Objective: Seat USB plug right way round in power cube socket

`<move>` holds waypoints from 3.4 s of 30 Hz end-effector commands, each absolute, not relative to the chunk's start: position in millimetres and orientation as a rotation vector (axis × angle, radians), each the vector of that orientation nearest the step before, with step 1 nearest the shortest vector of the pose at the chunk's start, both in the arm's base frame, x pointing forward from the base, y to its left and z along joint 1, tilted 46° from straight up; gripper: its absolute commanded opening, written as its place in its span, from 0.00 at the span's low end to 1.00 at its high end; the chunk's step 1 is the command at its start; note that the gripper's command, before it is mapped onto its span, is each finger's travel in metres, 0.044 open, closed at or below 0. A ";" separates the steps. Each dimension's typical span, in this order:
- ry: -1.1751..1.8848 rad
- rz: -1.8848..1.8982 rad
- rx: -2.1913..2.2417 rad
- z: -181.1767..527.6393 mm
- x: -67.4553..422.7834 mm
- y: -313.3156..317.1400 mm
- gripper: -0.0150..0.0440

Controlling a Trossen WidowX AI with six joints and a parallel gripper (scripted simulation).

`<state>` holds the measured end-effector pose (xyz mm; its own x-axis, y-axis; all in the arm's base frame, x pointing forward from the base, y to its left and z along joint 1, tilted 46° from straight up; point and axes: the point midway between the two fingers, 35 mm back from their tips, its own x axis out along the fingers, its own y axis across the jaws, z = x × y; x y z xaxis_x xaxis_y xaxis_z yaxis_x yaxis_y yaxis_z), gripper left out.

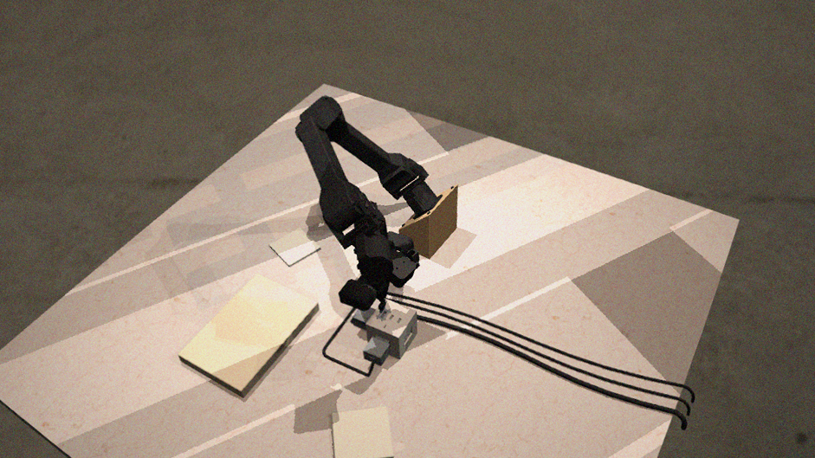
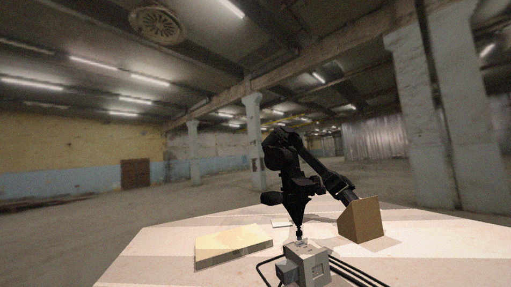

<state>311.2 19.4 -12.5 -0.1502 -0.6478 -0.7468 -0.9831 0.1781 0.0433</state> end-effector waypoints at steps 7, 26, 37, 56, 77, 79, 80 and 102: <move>1.863 0.753 -1.525 -13.6 310.9 19.2 0.25; 1.856 0.765 -1.521 -15.6 310.8 17.9 0.25; 1.856 0.765 -1.521 -16.5 310.5 17.0 0.25; 1.856 0.765 -1.521 -18.1 310.2 15.4 0.25; 1.856 0.765 -1.521 -19.9 309.8 13.6 0.25; 1.856 0.765 -1.521 -20.1 309.7 13.5 0.25; 1.856 0.765 -1.521 -20.1 309.7 13.4 0.25; 1.856 0.765 -1.521 -22.0 309.3 11.5 0.25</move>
